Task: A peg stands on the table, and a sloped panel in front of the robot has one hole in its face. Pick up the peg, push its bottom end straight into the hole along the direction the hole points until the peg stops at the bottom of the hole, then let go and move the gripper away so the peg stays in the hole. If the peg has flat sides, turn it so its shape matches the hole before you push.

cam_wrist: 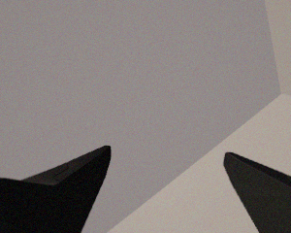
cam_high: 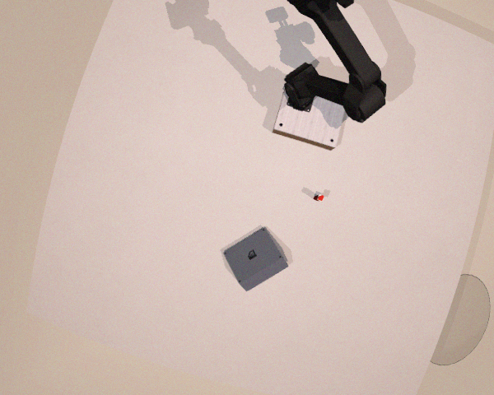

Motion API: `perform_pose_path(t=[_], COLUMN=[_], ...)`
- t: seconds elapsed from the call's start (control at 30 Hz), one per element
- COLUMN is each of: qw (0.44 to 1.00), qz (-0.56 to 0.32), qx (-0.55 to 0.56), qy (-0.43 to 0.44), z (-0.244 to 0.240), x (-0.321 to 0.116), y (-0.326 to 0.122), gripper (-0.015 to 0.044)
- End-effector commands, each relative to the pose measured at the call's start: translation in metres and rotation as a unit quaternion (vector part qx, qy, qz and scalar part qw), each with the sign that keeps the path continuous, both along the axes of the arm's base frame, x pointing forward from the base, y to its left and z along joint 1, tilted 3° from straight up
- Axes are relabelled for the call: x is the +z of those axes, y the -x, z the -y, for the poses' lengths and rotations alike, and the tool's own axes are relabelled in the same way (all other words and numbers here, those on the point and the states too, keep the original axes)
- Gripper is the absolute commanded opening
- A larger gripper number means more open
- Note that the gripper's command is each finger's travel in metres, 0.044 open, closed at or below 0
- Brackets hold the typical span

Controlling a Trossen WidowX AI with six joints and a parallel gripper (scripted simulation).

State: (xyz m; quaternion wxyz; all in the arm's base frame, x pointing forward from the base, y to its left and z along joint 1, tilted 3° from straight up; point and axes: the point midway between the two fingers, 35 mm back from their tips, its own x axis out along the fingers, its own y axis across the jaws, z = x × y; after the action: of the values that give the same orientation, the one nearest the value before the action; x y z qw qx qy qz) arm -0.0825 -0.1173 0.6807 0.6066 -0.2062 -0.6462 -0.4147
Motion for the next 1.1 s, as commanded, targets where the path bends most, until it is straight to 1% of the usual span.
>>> perform_pose_path(t=[0.0, 0.03, 0.3, 0.53, 0.97, 1.07], qw=[1.000, 1.000, 0.999, 0.997, 0.982, 0.982], qz=[0.000, 0.001, 0.017, 0.013, 0.032, 0.023], qx=[0.000, 0.001, 0.029, 0.052, 0.113, 0.116], qy=[0.000, -0.002, -0.036, -0.064, -0.147, -0.151], z=[0.000, 0.001, 0.028, 0.047, 0.104, 0.105], x=[0.000, 0.000, -0.009, -0.018, -0.043, -0.044], y=[0.000, 0.000, 0.002, -0.008, -0.022, -0.030], gripper=[0.0426, 0.0440, 0.0440, 0.0440, 0.0440, 0.0440])
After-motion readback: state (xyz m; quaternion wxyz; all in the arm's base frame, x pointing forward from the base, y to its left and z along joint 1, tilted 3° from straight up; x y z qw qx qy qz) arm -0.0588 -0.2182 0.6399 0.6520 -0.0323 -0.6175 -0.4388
